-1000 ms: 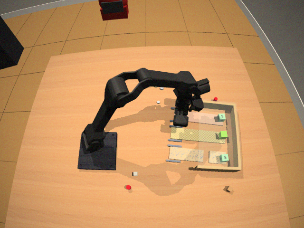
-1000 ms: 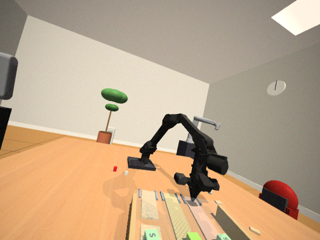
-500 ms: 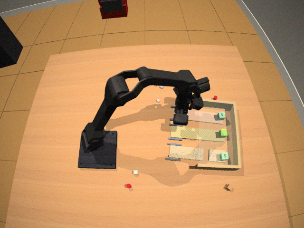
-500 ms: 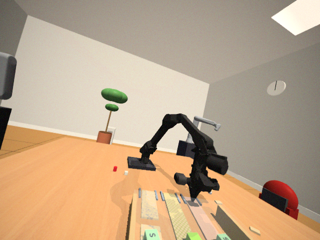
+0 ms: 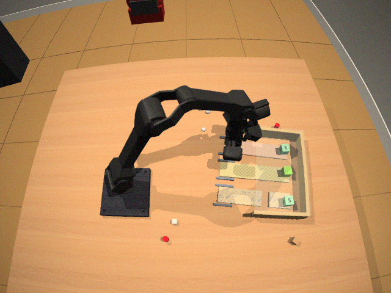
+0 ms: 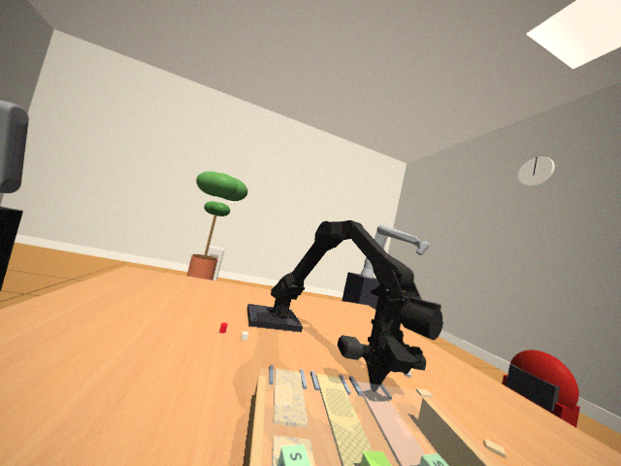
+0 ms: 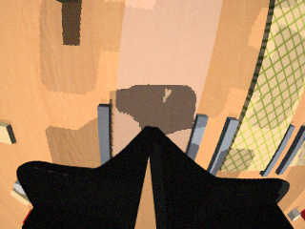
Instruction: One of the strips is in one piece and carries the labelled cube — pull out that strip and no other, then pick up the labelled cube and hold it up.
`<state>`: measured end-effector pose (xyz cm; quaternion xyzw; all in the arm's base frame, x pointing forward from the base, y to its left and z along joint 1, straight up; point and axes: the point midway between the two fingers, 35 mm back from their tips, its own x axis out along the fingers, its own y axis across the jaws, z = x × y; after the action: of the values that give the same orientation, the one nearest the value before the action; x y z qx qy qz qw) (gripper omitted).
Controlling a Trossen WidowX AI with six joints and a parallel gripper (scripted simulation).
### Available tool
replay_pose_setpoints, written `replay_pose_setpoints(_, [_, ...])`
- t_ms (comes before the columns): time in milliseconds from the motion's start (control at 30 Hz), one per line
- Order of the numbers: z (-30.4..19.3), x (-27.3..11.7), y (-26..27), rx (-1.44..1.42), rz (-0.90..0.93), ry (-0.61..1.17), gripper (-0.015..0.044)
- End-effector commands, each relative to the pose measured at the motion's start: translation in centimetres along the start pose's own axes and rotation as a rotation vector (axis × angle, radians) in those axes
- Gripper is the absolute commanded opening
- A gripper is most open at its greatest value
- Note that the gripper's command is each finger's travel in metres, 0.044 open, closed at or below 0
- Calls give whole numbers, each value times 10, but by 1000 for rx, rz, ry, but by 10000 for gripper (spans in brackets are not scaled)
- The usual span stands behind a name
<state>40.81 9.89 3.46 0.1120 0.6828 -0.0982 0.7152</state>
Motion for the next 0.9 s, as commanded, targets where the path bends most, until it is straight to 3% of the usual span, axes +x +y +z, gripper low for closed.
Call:
replay_pose_setpoints(0, [0,5,-1,-2,-6,3,0])
replay_pose_setpoints(867, [-36,6,-1,-2,-6,6,0])
